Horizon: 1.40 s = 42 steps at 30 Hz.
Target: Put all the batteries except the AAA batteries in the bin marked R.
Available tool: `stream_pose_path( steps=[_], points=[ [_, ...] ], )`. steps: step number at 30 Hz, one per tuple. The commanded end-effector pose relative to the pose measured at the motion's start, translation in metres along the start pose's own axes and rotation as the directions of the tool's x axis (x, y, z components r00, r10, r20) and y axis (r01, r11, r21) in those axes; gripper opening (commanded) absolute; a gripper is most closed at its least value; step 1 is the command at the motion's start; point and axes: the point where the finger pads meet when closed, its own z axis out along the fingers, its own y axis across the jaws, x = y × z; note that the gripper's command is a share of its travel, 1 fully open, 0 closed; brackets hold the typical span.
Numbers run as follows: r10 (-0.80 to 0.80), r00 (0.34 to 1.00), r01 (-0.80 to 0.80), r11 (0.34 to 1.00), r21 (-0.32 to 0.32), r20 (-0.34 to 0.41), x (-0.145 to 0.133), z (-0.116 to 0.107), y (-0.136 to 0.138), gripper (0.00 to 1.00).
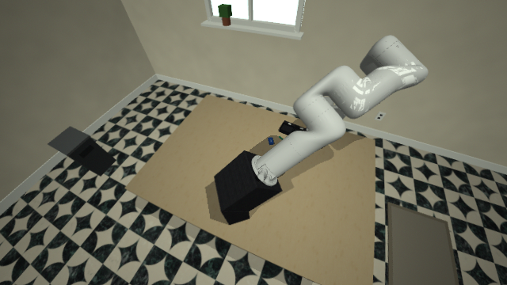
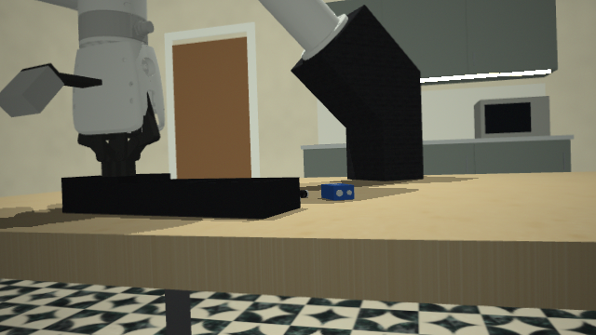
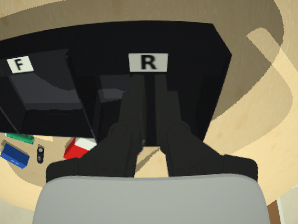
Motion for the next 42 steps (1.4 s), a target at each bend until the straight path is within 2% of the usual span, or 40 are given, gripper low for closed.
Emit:
stream_pose_path(
  steps=[1,15,39,42],
  points=[
    [0.000,1.000,0.000,1.000,0.000,-0.002,0.001,-0.001,0.000,0.07],
    [0.000,1.000,0.000,1.000,0.000,-0.002,0.001,-0.001,0.000,0.07],
    [0.000,1.000,0.000,1.000,0.000,-0.002,0.001,-0.030,0.000,0.07],
    [0.000,1.000,0.000,1.000,0.000,-0.002,0.001,-0.042,0.000,0.07]
  ],
)
